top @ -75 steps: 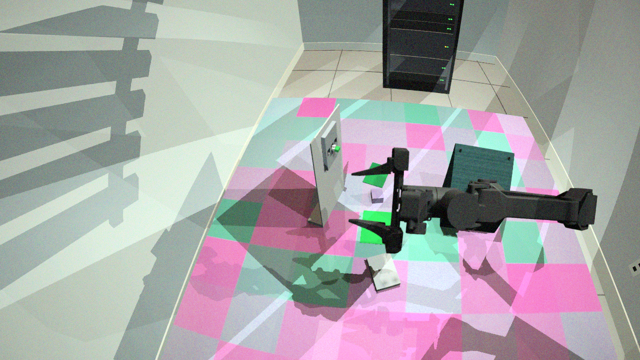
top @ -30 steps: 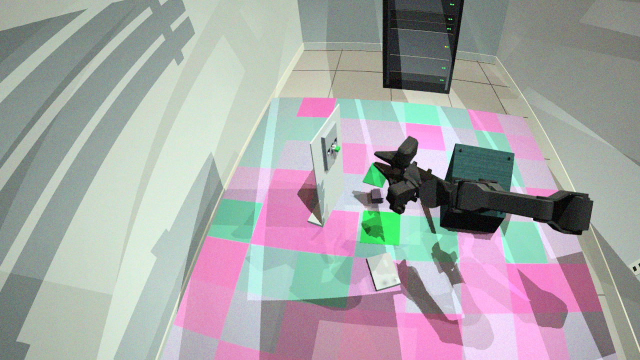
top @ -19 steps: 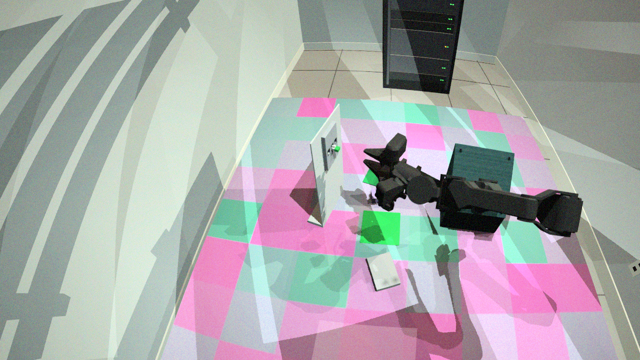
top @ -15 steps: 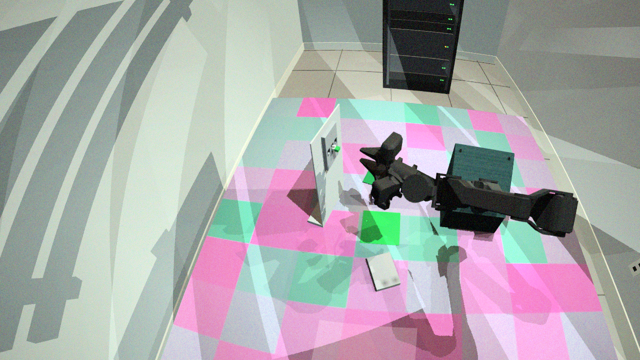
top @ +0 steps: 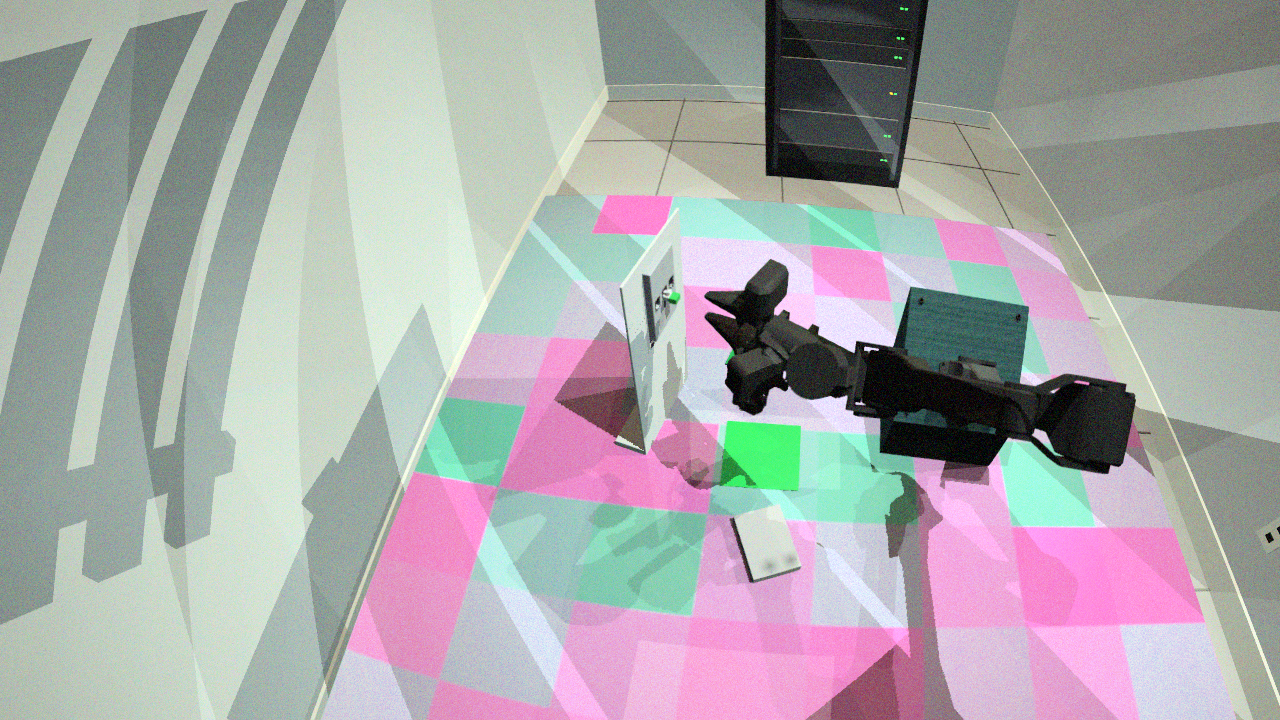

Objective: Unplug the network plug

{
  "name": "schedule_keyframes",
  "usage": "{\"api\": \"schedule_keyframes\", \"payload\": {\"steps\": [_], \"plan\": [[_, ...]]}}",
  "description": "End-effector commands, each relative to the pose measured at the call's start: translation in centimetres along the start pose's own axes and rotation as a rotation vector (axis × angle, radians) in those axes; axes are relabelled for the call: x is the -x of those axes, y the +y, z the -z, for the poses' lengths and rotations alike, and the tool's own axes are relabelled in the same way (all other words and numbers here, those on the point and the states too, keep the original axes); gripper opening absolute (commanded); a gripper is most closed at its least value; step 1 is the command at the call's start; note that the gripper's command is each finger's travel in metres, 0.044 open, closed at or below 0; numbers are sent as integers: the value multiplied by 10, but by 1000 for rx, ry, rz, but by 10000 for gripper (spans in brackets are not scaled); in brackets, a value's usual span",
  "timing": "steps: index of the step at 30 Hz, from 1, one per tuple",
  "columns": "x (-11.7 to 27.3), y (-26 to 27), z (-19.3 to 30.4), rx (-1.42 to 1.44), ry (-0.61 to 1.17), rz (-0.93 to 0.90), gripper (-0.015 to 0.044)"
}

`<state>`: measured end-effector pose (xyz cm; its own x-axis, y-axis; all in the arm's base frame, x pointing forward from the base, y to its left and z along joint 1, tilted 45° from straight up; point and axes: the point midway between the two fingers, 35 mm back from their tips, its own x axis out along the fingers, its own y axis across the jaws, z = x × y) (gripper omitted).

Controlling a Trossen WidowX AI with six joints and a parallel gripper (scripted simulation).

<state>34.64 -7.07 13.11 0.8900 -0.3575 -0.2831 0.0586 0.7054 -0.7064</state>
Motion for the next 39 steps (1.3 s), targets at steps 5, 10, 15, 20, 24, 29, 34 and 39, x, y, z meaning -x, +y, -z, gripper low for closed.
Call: {"api": "schedule_keyframes", "payload": {"steps": [5,10,15,20,24,29,34,39], "plan": [[-11,1,-3,5,-1,-5,156],[-17,1,-5,5,-1,-5,156],[-23,1,-7,5,-1,-5,156],[-29,1,-8,5,-2,-5,156],[-34,1,-9,5,-2,-4,156],[-40,2,-10,5,-2,-4,156],[-46,2,-11,4,-2,-4,156],[-50,3,-12,4,-2,-4,156]]}}
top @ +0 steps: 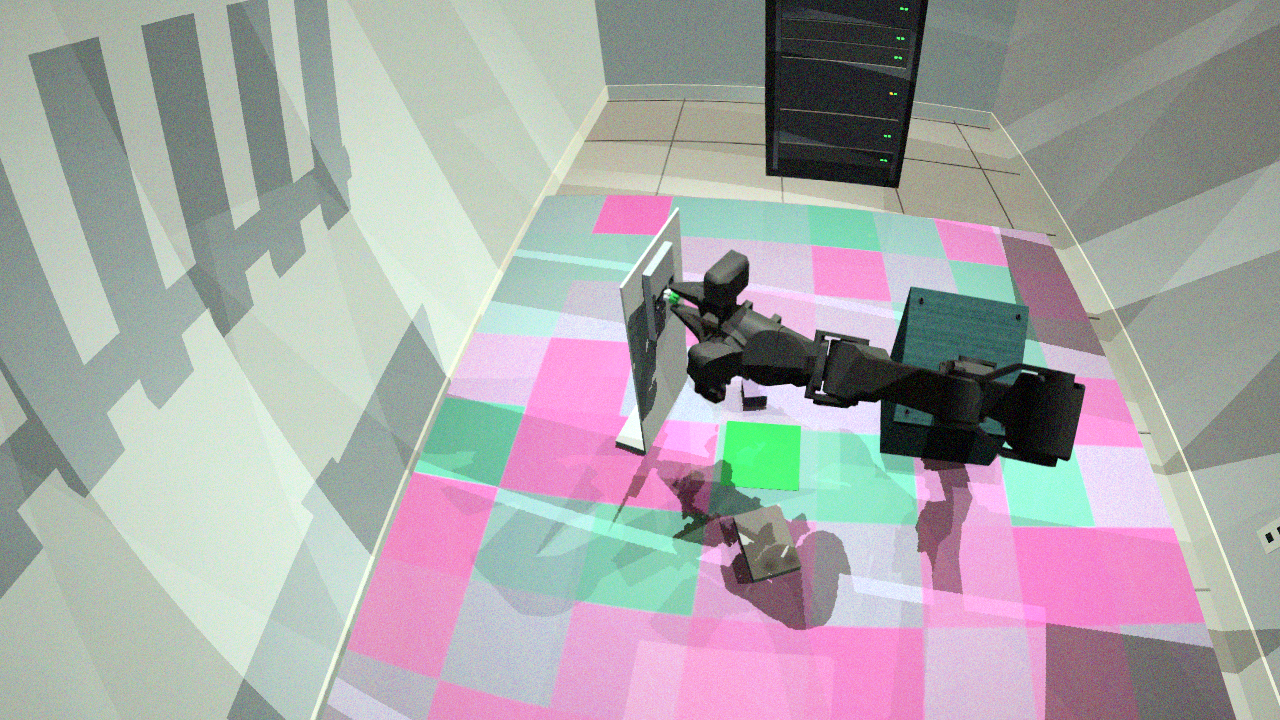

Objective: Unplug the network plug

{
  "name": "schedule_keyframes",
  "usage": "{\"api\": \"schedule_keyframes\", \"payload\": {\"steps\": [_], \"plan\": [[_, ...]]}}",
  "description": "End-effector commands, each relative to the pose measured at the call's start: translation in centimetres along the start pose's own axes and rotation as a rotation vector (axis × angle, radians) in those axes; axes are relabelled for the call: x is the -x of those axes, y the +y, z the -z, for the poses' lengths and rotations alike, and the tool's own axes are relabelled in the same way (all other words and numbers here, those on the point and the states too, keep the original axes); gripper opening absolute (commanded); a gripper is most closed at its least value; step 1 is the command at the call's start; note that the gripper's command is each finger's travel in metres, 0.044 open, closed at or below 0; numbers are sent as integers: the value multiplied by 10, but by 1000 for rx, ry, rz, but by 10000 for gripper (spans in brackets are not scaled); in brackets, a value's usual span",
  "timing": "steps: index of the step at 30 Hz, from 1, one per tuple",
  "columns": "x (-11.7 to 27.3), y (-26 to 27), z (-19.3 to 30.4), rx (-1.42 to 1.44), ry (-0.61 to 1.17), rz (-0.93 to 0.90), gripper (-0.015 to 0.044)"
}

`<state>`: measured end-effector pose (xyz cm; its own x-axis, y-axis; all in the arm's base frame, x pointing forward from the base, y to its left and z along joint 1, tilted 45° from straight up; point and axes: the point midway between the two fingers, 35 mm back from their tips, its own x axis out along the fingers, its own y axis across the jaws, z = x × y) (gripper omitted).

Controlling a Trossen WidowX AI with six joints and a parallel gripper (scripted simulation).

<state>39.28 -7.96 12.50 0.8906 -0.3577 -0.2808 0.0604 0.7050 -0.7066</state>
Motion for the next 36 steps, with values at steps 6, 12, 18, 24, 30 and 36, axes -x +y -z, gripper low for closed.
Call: {"api": "schedule_keyframes", "payload": {"steps": [6,12,18,24,30,36], "plan": [[-4,2,0,5,-1,-6,57],[-4,2,0,5,-1,-6,17],[-4,2,0,5,-1,-6,0],[0,2,1,5,-1,-6,0],[3,1,1,5,0,-6,0],[6,1,2,5,0,-6,0]]}}
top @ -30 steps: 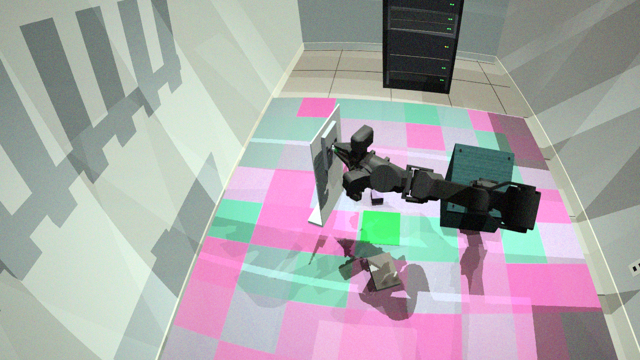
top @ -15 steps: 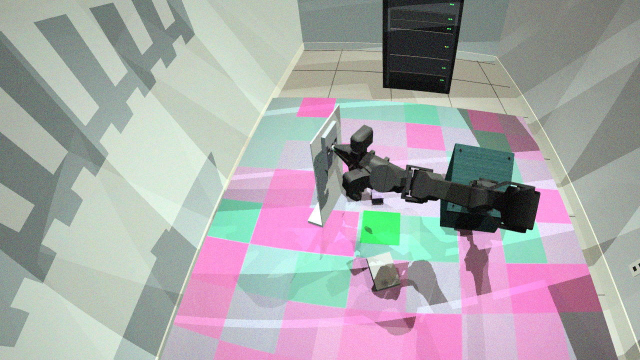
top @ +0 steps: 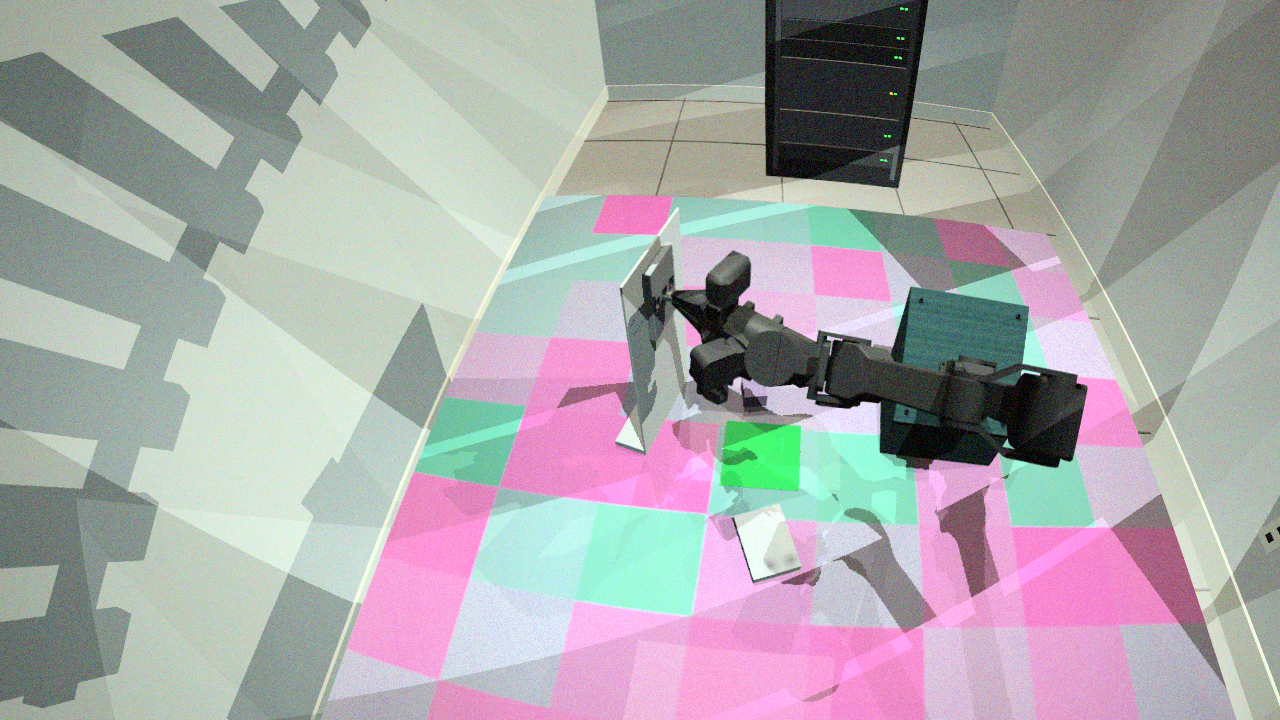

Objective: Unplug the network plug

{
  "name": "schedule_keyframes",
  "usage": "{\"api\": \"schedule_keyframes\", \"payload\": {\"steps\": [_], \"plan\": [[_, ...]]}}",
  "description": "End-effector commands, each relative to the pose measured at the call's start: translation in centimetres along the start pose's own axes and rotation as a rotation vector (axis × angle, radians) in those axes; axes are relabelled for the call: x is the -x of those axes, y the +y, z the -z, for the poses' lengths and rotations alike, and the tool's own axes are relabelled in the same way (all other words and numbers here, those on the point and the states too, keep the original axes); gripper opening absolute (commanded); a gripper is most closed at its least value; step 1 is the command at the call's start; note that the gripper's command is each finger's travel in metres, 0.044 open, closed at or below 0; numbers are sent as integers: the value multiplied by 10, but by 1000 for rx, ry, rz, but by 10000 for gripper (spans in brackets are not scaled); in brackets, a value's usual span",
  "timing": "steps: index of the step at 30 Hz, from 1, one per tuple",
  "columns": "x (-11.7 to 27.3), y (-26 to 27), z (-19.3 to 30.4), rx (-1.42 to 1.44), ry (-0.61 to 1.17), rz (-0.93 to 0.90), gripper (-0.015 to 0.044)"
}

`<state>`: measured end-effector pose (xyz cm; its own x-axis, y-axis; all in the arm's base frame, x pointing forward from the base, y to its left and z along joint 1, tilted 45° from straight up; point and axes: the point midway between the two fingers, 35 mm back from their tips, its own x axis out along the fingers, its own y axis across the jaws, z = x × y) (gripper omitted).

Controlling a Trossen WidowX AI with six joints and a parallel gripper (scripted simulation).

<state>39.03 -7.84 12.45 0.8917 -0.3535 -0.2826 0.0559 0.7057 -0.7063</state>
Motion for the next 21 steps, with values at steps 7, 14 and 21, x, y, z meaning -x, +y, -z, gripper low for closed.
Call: {"api": "schedule_keyframes", "payload": {"steps": [7,14,21], "plan": [[7,0,2,4,2,-2,0],[11,0,3,4,2,-2,0],[14,0,4,4,2,-2,0]]}}
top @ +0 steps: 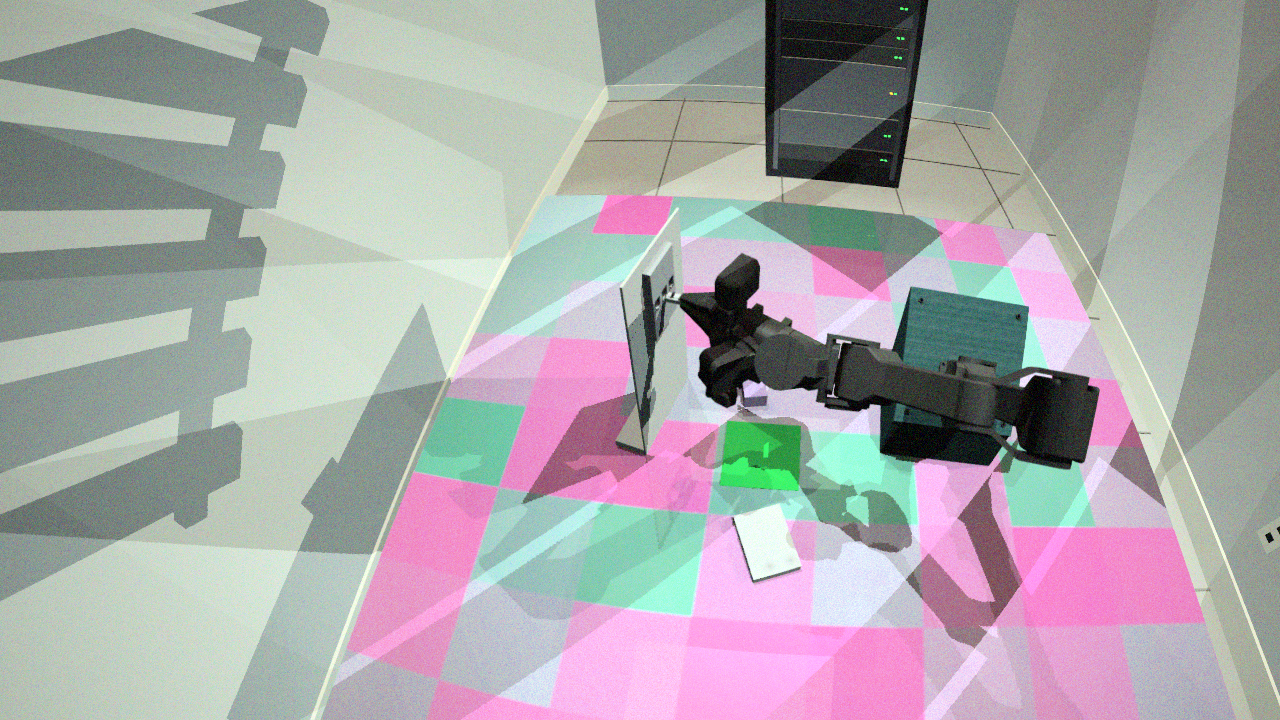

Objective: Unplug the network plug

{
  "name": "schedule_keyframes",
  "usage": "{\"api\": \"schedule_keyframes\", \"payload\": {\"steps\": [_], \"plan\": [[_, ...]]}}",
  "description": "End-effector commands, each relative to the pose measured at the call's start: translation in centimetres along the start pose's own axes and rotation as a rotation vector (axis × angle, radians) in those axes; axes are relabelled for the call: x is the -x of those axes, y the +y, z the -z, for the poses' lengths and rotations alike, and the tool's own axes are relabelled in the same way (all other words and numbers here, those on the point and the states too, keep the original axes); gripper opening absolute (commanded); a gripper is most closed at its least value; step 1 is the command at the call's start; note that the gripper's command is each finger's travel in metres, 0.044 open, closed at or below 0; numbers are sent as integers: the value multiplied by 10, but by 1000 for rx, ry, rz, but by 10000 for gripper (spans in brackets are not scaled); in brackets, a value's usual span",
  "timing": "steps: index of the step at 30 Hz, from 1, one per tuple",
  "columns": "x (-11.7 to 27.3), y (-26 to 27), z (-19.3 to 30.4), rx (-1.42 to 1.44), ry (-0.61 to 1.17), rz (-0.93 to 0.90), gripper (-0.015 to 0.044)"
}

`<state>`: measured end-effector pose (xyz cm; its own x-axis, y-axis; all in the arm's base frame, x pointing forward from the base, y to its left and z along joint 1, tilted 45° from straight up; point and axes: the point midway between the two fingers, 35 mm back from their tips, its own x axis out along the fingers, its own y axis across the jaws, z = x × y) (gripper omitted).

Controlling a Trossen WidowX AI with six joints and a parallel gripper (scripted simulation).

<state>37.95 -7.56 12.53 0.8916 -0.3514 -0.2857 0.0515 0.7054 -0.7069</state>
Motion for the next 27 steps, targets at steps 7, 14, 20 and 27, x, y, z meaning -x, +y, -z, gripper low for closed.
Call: {"api": "schedule_keyframes", "payload": {"steps": [7,14,20,27], "plan": [[7,0,2,1,1,1,0],[10,0,2,1,2,1,0],[13,0,3,1,2,1,0],[16,0,4,1,2,1,0]]}}
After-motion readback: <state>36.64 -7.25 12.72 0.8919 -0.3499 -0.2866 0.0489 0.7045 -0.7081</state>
